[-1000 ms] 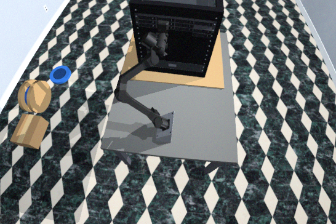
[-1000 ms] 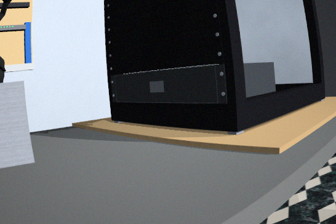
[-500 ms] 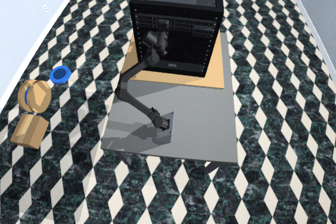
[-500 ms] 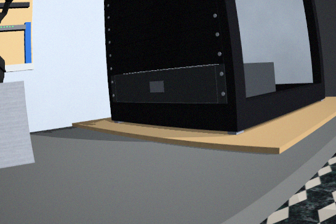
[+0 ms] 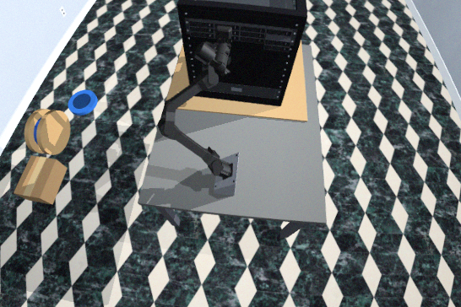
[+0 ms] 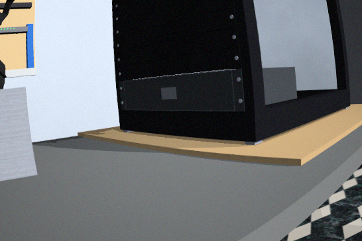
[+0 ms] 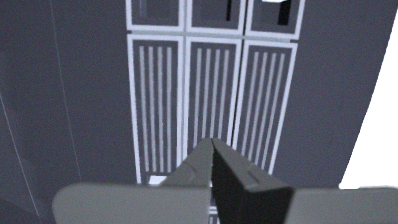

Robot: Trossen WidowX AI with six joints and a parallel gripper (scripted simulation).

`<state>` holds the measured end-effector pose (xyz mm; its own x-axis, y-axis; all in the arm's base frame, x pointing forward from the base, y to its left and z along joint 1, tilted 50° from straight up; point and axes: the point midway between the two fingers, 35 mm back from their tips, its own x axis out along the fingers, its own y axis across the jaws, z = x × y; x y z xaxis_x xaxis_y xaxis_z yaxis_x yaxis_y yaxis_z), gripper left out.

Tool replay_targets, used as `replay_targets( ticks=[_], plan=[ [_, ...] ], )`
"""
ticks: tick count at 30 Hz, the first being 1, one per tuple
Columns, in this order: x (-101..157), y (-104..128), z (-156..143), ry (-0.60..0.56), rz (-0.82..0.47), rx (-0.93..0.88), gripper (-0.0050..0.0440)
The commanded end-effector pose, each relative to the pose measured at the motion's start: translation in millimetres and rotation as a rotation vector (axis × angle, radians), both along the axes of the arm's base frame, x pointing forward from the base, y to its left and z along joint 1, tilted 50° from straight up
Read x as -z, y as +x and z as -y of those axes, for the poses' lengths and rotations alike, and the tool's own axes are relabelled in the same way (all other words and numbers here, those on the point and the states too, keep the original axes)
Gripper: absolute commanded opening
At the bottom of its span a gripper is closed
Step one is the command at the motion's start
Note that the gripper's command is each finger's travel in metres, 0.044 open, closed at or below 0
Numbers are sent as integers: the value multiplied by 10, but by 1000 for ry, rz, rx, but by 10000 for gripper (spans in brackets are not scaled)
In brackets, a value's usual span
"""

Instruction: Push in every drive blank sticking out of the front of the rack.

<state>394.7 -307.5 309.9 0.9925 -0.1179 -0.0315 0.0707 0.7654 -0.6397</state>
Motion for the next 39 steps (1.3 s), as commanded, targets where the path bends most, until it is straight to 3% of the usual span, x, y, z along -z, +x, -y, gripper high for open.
replay_targets(
  ticks=[1,39],
  plan=[
    [-90,5,15,-12,13,4,-50],
    [-87,71,22,-12,13,4,-50]
  ],
)
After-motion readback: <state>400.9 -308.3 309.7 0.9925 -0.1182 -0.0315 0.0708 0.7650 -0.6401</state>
